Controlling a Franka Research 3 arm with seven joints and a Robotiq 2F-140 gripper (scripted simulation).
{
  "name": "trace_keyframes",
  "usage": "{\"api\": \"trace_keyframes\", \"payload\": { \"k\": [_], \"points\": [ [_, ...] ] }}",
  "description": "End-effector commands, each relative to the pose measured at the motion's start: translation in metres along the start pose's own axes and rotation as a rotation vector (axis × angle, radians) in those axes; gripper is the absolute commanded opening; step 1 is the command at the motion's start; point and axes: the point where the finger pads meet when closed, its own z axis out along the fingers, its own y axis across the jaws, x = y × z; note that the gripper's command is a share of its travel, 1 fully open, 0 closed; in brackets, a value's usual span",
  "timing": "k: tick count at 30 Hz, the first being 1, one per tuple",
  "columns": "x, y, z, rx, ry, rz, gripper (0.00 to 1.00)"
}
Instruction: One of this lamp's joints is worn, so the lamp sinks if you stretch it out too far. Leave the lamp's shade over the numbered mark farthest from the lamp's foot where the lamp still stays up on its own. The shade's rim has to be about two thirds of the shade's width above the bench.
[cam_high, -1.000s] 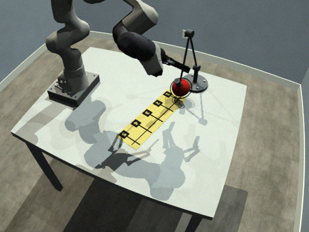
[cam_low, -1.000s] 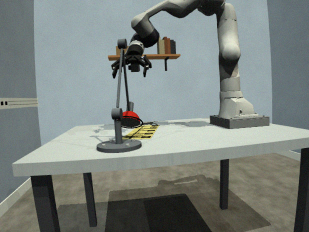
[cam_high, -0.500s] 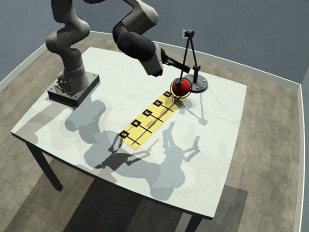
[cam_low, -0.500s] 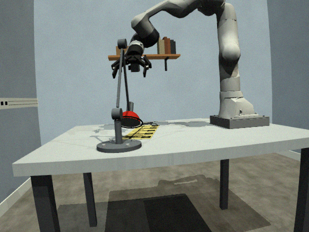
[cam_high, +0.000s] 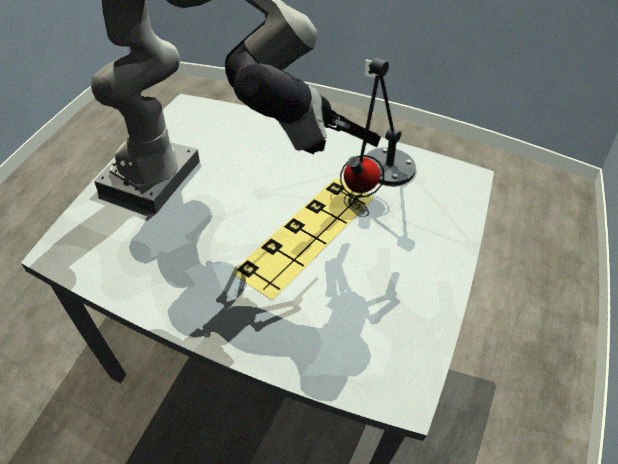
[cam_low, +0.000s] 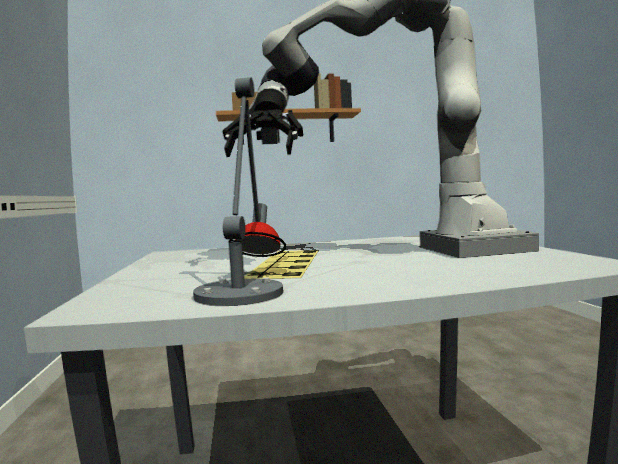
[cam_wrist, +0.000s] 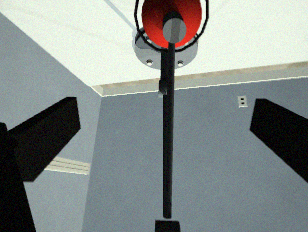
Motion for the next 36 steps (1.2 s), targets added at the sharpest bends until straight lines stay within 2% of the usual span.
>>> {"api": "trace_keyframes", "payload": {
  "k": [1,5,36],
  "points": [
    [0.000,0.000,0.000,0.000,0.000,0.000,1.00],
    [0.000,0.000,0.000,0.000,0.000,0.000,1.00],
    [-0.007,0.014,0.080,-0.023,-0.002,0.018,1.00]
  ]
}}
